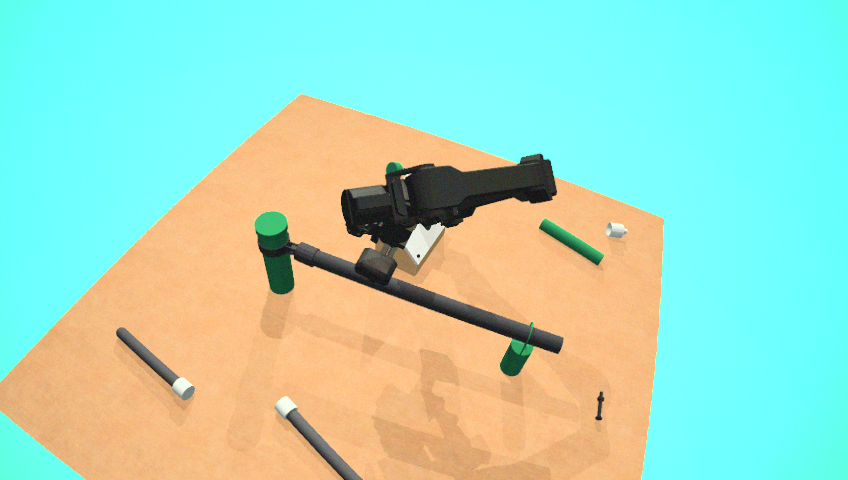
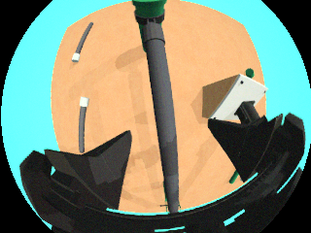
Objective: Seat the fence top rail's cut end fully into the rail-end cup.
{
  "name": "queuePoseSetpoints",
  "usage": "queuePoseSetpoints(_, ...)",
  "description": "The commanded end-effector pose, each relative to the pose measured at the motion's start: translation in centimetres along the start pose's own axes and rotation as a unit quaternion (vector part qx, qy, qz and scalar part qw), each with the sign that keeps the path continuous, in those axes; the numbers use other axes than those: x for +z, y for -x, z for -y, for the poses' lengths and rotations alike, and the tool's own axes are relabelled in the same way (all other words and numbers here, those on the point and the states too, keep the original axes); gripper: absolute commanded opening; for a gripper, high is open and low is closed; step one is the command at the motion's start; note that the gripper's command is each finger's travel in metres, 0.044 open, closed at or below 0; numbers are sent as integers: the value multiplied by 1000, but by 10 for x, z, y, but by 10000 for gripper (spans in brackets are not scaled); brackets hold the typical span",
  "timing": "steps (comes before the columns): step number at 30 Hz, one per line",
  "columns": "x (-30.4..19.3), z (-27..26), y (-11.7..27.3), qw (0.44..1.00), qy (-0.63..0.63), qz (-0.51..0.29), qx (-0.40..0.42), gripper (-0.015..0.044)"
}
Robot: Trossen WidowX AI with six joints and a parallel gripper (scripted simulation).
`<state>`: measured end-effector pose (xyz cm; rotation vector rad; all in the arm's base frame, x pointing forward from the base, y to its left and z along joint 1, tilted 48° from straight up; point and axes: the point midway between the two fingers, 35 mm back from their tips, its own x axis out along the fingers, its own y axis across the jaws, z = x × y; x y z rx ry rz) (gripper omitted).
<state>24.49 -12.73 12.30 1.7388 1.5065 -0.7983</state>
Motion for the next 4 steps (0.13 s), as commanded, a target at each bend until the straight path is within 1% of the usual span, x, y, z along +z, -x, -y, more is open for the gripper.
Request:
queuePoseSetpoints(1,0,1,0,1000,1,1,-3,440)
queuePoseSetpoints(4,0,1,0,1000,1,1,-3,440)
